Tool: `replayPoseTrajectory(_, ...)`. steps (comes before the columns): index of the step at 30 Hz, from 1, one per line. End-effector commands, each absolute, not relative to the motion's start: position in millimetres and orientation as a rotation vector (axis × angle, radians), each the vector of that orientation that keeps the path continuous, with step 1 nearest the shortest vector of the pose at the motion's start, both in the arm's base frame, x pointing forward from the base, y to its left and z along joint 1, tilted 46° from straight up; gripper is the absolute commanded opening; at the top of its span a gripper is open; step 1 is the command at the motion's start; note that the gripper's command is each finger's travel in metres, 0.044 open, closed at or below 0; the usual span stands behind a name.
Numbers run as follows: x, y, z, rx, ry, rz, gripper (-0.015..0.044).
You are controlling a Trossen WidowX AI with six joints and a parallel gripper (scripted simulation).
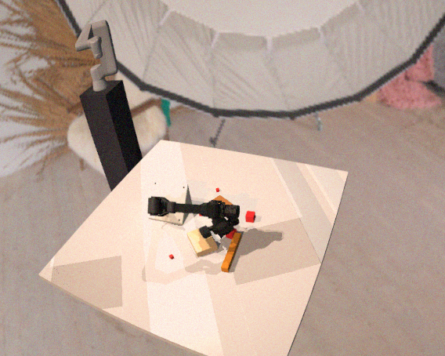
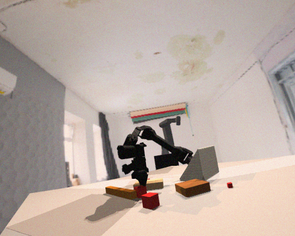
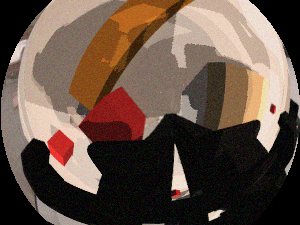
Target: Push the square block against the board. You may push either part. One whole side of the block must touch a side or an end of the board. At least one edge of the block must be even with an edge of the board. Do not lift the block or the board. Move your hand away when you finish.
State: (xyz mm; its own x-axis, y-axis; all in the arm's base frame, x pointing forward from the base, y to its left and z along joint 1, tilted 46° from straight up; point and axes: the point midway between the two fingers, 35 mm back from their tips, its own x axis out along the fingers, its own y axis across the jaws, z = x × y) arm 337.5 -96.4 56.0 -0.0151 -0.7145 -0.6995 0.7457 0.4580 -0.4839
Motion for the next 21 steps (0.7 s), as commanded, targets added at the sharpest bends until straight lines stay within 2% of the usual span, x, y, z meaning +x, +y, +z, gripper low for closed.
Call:
replayPoseTrajectory(1, 340.1, -99.5, 55.8, 0.024, 1.094, -1.16, 0.0)
replayPoseTrajectory(21, 353.3, -109.0, 65.6, 0.024, 1.093, -1.16, 0.0)
